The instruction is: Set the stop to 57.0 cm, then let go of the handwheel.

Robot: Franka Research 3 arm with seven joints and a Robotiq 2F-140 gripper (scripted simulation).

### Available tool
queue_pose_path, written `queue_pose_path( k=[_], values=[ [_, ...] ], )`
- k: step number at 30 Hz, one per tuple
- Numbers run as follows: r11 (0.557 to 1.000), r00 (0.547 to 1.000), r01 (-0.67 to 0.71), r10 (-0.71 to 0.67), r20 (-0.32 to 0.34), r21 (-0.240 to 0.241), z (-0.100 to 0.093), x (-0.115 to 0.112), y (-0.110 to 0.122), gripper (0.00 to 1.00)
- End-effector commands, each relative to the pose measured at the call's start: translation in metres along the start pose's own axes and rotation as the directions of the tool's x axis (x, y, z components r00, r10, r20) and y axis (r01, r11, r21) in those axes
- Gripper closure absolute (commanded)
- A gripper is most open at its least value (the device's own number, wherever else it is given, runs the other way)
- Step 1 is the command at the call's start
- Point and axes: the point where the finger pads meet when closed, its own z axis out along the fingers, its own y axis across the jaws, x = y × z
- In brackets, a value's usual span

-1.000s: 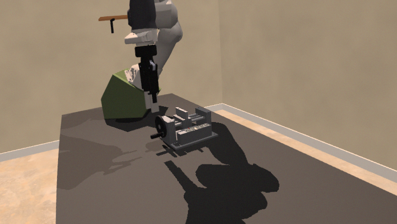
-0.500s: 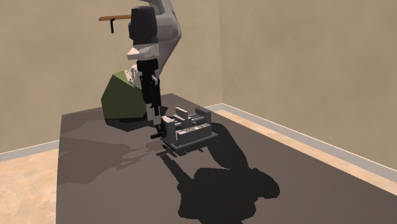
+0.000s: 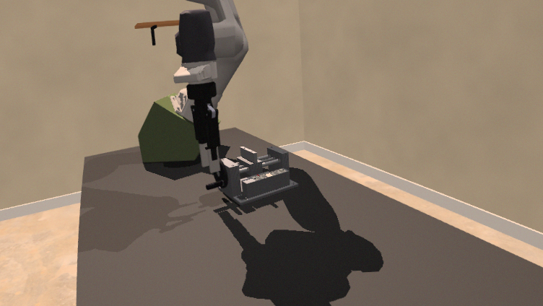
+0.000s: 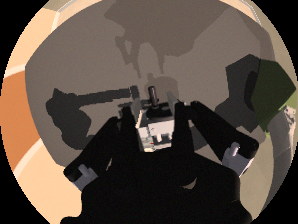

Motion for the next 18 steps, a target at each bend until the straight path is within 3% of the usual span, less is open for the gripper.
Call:
queue_pose_path(
  k=[1,5,18],
  values=[
    [1.000,1.000,-0.004,0.004,-0.006,0.004,0.005,0.002,-0.002,0.67],
    [1.000,1.000,-0.004,0.004,-0.006,0.004,0.010,0.002,-0.002,0.67],
    [1.000,1.000,-0.004,0.004,-0.006,0.004,0.053,0.002,-0.002,0.67]
  ],
)
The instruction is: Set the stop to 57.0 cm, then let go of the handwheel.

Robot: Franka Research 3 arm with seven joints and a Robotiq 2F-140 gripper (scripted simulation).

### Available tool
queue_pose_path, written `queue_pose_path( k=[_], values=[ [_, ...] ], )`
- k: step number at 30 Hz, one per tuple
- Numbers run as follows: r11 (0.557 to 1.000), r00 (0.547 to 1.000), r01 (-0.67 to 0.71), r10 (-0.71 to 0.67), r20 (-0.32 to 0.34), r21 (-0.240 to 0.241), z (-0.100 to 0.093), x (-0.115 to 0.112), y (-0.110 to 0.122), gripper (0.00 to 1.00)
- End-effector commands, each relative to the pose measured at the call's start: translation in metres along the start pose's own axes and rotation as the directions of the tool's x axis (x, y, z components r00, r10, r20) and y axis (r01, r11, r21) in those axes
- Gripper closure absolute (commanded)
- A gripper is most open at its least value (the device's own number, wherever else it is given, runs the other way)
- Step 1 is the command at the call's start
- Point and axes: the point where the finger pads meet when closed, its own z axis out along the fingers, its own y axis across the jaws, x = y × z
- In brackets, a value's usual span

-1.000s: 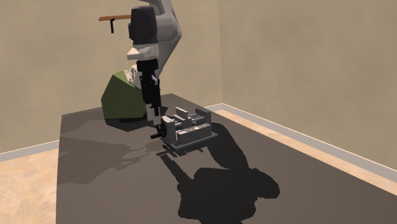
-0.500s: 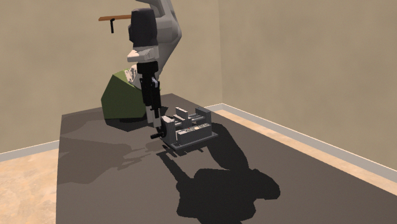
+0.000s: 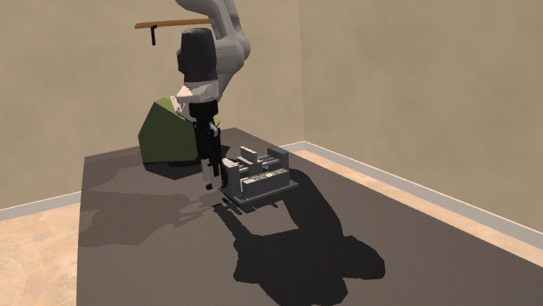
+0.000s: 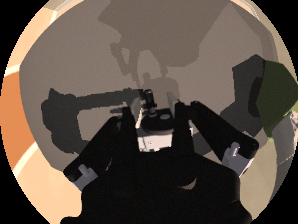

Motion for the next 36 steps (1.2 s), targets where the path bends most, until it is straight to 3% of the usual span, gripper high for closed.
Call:
queue_pose_path(
  k=[1,9,24,25,36],
  values=[
    [1.000,1.000,-0.012,0.012,-0.010,0.022,0.006,0.004,-0.007,0.67],
    [1.000,1.000,-0.012,0.012,-0.010,0.022,0.017,0.004,-0.008,0.67],
    [1.000,1.000,-0.012,0.012,-0.010,0.022,0.018,0.004,-0.008,0.67],
    [1.000,1.000,-0.012,0.012,-0.010,0.022,0.018,0.004,-0.008,0.96],
    [1.000,1.000,-0.012,0.012,-0.010,0.022,0.018,0.004,-0.008,0.96]
  ],
)
